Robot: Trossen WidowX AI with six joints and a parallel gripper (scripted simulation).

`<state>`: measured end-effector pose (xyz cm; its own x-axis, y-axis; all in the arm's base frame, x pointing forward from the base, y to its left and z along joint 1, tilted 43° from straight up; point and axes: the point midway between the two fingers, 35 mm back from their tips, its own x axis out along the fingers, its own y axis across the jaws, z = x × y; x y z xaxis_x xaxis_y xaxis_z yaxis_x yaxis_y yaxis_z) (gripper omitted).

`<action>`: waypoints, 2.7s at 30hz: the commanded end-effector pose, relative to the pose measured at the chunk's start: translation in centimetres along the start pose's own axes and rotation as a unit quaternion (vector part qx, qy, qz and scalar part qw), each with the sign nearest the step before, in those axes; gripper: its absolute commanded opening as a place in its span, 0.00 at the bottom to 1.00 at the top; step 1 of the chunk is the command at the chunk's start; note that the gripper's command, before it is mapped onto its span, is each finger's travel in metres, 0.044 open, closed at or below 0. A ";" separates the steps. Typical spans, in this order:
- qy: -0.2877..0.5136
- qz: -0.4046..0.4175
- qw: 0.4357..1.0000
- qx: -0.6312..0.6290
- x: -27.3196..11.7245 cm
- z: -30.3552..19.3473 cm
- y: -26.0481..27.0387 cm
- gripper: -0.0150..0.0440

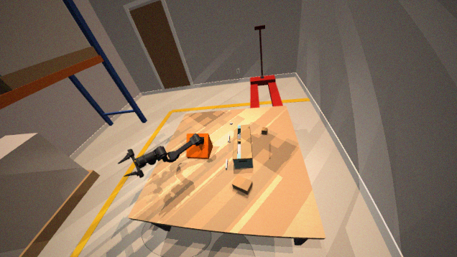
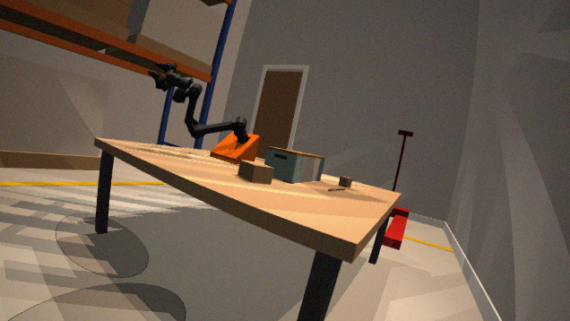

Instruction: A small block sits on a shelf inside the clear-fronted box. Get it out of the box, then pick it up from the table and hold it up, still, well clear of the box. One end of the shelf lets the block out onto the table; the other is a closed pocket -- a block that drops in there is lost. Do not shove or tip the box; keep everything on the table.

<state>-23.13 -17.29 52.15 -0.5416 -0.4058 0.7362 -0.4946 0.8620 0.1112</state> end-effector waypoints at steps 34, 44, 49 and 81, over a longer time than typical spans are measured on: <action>0.697 -0.219 0.669 0.138 -32.8 -40.5 1.0 0.93; 0.792 -0.389 0.466 0.063 -49.2 -40.8 -3.1 0.93; 0.804 -0.474 0.359 -0.001 -56.7 -38.2 -5.4 0.93; 0.543 -0.679 -0.070 -0.490 -71.4 -12.0 -13.5 0.93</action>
<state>30.44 3.90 6.15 0.0031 -0.3835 -0.9235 0.9906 0.1276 -0.0496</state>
